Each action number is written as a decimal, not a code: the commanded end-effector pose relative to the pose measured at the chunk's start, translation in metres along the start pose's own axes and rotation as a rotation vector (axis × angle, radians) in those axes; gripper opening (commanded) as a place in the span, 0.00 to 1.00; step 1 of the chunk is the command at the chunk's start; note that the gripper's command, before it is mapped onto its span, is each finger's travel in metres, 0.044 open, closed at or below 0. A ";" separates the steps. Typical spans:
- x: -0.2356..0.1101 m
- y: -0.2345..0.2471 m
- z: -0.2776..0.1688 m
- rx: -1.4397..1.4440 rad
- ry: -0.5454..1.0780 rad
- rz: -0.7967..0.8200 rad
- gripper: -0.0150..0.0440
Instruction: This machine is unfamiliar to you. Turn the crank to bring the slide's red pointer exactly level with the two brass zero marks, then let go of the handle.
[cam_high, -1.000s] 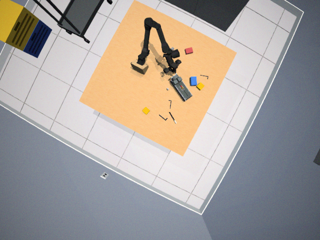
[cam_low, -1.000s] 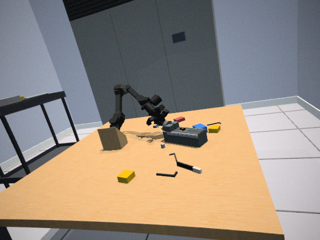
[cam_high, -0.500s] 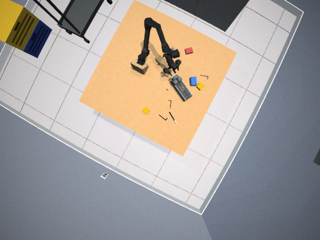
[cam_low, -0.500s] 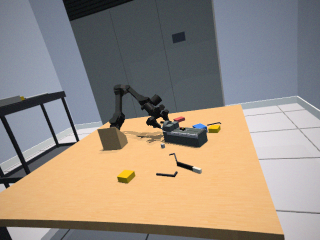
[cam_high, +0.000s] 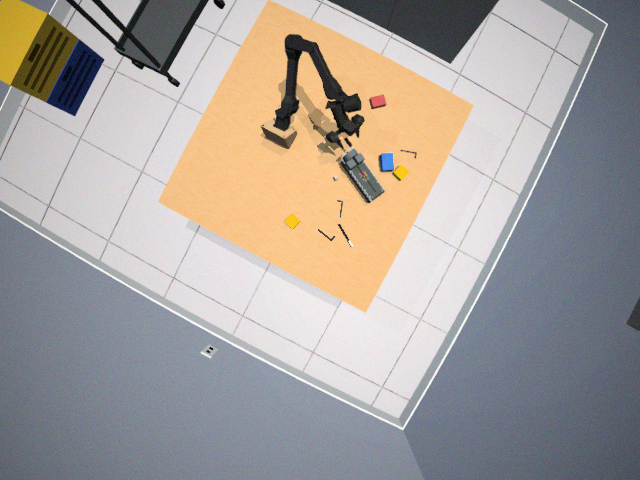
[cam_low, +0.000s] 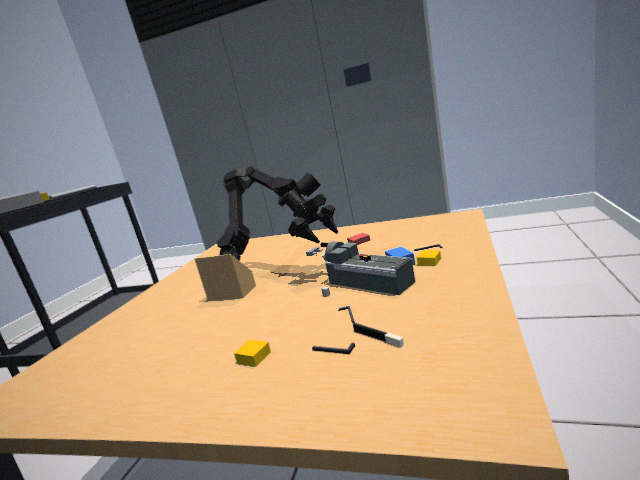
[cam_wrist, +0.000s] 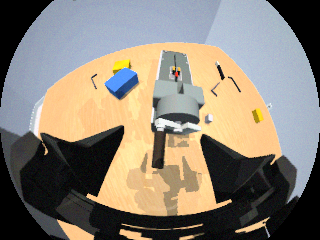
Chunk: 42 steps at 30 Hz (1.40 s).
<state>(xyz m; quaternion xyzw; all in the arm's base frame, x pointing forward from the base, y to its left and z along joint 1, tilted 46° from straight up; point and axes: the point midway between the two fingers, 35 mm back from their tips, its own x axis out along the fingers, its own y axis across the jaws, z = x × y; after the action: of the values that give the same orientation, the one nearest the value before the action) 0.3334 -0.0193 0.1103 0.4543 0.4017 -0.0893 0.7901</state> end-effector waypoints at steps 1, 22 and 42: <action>-0.013 0.002 0.016 -0.004 -0.008 0.004 1.00; 0.003 -0.012 0.094 -0.094 0.023 0.126 1.00; 0.060 -0.052 0.132 -0.200 0.018 0.273 1.00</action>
<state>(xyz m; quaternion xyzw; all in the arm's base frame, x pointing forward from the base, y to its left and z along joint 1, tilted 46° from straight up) 0.4182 -0.1518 0.0801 0.4228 0.3448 0.0577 0.8361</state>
